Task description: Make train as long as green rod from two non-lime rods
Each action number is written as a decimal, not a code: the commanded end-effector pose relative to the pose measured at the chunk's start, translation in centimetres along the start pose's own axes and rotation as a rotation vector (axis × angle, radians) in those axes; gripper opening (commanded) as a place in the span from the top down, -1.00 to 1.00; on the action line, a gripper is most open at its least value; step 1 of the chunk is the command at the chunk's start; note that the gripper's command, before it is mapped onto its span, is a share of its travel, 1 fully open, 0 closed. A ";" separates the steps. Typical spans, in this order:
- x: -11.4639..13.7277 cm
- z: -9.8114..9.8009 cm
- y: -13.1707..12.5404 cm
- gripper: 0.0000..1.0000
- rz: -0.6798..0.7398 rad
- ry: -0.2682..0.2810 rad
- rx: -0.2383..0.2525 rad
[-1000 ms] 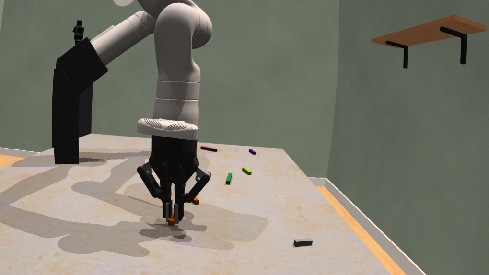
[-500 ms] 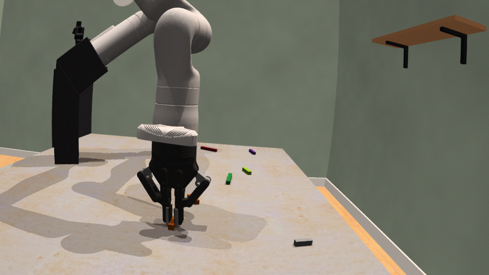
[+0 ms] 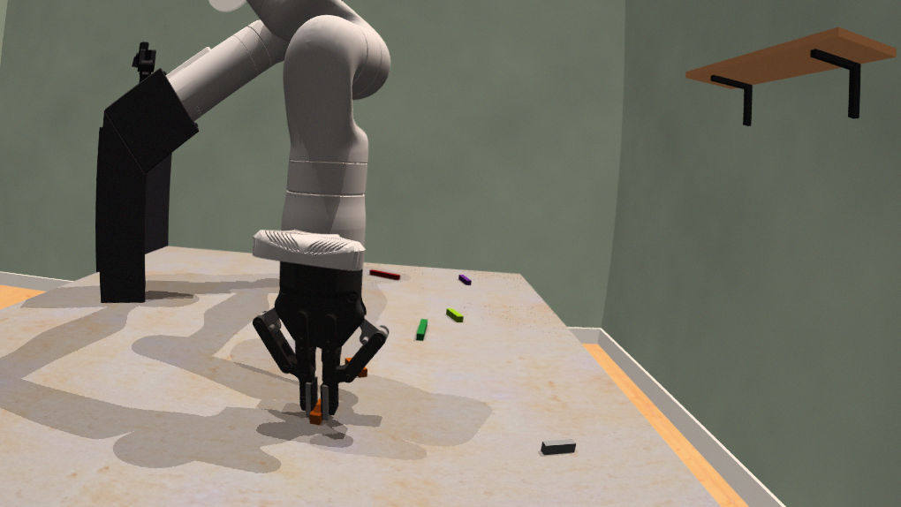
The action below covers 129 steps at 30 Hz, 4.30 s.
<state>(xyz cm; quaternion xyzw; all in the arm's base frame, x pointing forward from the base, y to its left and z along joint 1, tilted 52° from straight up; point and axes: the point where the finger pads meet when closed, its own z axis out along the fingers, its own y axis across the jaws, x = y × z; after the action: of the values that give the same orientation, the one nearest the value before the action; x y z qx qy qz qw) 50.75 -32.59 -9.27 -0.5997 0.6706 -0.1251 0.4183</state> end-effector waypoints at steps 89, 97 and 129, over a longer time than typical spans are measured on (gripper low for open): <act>0.1 -9.1 0.0 -1.00 0.000 0.002 0.001; 0.1 -9.1 0.0 -1.00 0.000 0.002 0.001; -13.7 -6.9 -1.2 0.52 -0.621 0.002 0.001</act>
<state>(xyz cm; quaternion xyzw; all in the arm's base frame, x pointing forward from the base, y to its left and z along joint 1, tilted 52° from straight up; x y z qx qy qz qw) 45.75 -22.63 1.44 -0.7756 0.4554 -0.2473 0.3604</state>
